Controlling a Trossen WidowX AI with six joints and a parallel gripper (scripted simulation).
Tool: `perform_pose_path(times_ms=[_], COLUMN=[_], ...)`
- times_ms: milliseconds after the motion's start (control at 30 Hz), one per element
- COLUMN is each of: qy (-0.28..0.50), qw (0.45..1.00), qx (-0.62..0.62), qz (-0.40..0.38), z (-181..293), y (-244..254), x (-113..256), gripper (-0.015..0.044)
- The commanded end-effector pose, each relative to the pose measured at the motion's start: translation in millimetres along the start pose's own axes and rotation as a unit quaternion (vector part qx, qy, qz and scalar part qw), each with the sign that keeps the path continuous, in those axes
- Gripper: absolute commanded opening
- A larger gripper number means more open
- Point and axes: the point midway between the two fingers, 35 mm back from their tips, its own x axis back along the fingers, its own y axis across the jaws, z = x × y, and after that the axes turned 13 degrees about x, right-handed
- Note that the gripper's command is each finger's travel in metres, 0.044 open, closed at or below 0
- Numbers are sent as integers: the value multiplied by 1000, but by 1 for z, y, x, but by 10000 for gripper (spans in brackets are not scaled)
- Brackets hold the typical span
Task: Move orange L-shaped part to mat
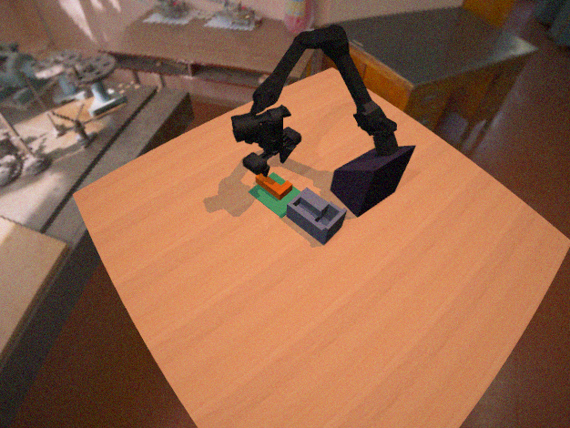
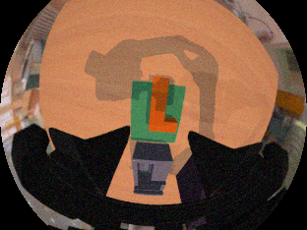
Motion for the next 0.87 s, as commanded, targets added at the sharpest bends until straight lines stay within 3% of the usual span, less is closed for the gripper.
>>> perform_pose_path(times_ms=[0, 833], qy=[-8, -10], qw=[1000, 1000], qx=[-3, -3], qz=[-7, -17], z=[-2, -3], y=[0, 3], x=[43, 48], gripper=[400, 400])
